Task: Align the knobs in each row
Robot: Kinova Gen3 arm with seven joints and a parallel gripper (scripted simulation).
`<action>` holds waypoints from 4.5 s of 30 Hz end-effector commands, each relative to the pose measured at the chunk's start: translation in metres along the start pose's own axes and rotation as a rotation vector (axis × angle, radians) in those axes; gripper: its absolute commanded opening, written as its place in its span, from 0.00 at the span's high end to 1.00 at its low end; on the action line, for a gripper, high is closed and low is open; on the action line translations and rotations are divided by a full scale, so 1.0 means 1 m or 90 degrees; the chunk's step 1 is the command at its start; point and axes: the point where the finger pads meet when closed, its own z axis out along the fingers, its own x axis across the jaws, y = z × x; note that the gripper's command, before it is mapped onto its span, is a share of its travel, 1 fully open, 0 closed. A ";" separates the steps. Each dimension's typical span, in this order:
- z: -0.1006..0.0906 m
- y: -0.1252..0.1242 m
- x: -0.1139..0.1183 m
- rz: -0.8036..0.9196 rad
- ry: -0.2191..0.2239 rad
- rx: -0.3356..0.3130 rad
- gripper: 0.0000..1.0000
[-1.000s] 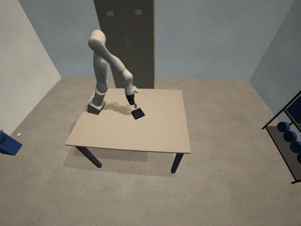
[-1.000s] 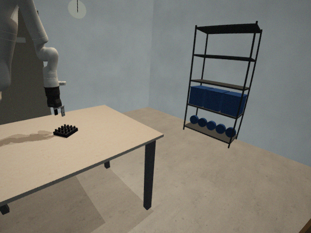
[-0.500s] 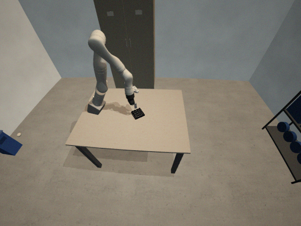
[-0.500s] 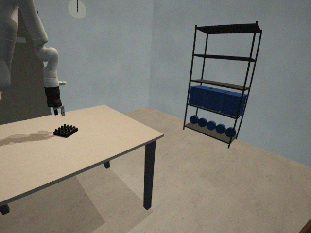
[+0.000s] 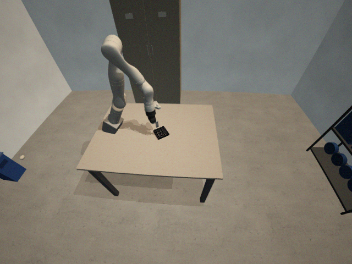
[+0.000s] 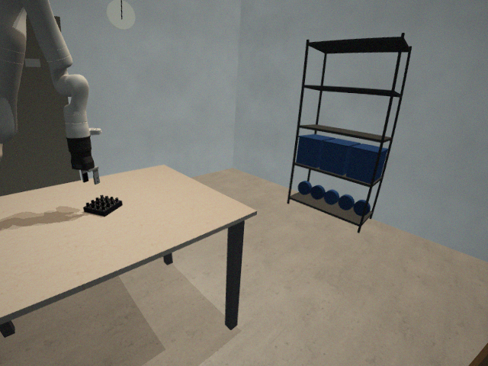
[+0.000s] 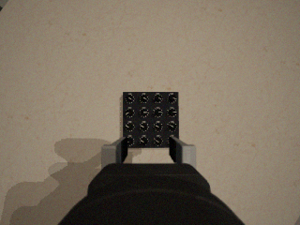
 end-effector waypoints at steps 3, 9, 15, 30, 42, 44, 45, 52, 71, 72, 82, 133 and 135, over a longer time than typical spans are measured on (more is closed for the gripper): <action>-0.001 0.010 0.001 0.002 0.001 0.001 0.00; -0.001 0.018 0.001 0.002 0.001 0.001 0.00; -0.001 0.029 0.001 0.002 0.001 0.001 0.00; -0.001 0.040 0.002 0.004 0.003 -0.012 0.00; -0.001 0.040 0.002 0.004 0.003 -0.012 0.00; -0.001 0.040 0.002 0.004 0.003 -0.012 0.00; -0.001 0.040 0.002 0.004 0.003 -0.012 0.00; -0.001 0.040 0.002 0.004 0.003 -0.012 0.00; -0.001 0.040 0.002 0.004 0.003 -0.012 0.00; -0.001 0.040 0.002 0.004 0.003 -0.012 0.00; -0.001 0.040 0.002 0.004 0.003 -0.012 0.00; -0.001 0.039 0.002 0.025 0.002 -0.013 0.00; -0.001 0.039 0.002 0.034 0.001 -0.014 0.00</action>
